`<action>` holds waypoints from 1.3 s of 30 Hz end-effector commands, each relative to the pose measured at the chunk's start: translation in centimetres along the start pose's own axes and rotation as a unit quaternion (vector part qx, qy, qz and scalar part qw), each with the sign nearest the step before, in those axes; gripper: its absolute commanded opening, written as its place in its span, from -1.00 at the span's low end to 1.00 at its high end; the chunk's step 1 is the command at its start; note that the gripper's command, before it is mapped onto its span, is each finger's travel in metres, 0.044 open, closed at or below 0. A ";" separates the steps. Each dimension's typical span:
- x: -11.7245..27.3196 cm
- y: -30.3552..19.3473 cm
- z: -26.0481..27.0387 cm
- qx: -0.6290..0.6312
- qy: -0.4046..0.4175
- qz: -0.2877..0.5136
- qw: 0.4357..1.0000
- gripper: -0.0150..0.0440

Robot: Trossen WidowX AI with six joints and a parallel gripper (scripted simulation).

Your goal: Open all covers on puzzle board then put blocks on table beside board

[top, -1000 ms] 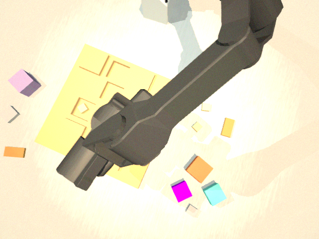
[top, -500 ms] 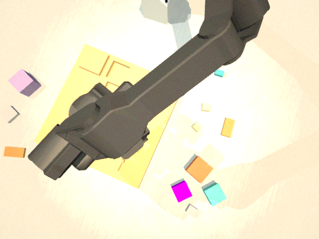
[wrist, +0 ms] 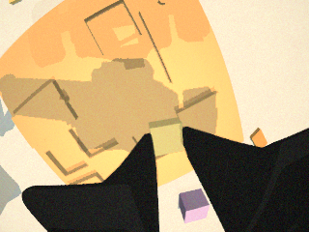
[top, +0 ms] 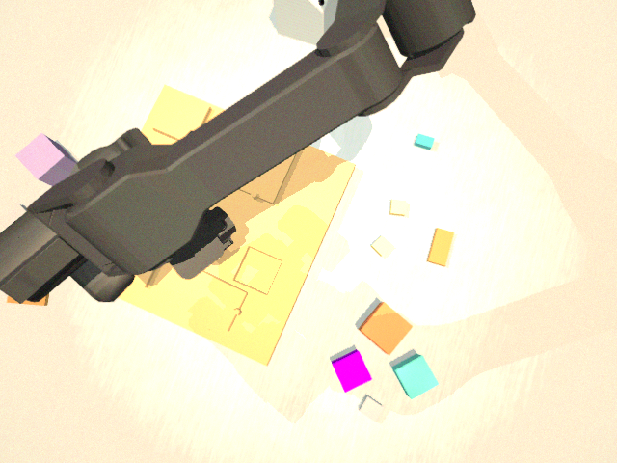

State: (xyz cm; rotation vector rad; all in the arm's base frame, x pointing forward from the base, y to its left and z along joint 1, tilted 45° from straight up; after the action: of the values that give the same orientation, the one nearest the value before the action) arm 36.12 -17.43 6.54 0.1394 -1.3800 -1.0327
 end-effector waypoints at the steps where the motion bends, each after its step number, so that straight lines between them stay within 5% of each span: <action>1: 0.1 -1.8 -0.4 0.003 -0.003 0.004 1.000 -0.22; 39: -0.1 -16.8 0.0 0.003 0.001 0.006 1.000 -0.22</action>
State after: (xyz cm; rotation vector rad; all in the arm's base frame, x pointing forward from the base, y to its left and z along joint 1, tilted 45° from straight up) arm 28.42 -26.44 -3.17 0.1311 -1.3763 -1.0251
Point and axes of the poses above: the point midway between the two fingers, 35 mm back from their tips, its own x axis back along the fingers, its own z axis across the jaws, y = z × x, the point moved 8 cm from there along x, back along the fingers, and after that the axes turned 1 degree about -x, right-handed, at the moved point
